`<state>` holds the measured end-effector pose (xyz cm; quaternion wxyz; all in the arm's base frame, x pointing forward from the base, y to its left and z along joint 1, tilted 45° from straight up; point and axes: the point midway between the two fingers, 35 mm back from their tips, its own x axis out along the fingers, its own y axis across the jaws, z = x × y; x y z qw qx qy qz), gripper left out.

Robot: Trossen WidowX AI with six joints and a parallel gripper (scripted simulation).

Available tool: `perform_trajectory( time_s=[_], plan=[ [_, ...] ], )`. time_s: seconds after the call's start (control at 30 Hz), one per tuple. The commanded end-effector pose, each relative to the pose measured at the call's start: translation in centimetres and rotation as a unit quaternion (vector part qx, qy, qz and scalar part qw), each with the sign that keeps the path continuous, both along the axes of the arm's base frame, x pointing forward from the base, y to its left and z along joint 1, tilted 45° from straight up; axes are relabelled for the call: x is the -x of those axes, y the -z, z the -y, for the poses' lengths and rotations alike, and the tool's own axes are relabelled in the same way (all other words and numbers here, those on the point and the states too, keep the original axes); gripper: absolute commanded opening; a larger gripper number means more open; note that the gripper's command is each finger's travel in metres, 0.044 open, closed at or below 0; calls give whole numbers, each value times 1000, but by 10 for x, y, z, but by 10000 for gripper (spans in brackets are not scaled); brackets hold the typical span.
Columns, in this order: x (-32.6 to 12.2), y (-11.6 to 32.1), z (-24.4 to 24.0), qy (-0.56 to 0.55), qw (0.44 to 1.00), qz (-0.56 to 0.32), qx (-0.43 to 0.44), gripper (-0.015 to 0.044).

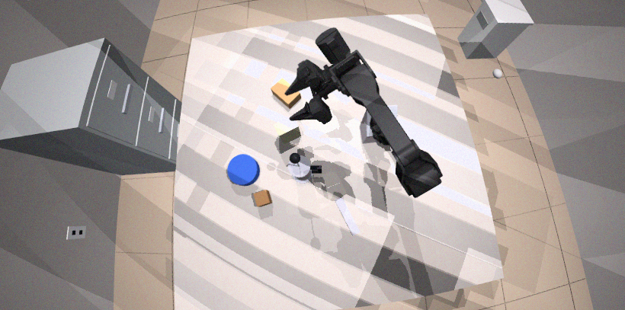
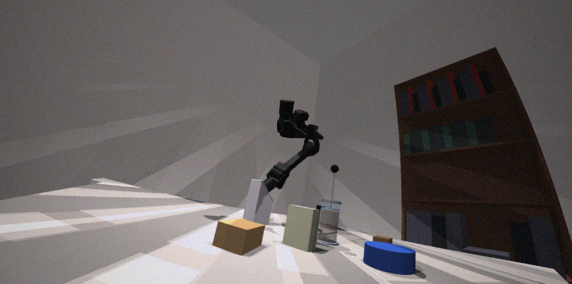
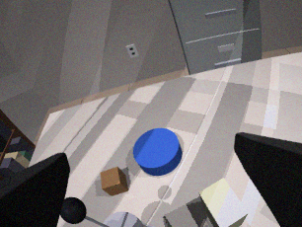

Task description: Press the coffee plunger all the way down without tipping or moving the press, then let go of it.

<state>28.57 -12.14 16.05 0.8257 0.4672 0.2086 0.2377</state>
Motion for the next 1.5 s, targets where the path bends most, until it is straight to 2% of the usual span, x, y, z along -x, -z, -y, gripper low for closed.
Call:
perform_trajectory(
  time_s=[0.0,0.13,0.33,0.8,1.47],
  plan=[
    [17,-49,-51,-63,990,82,92,440],
    [30,-69,-74,-89,980,121,130,440],
    [33,-71,-75,-92,979,125,131,440],
    [36,-31,-111,-93,979,122,134,440],
    [27,-24,-126,-95,979,120,137,440]
  ],
)
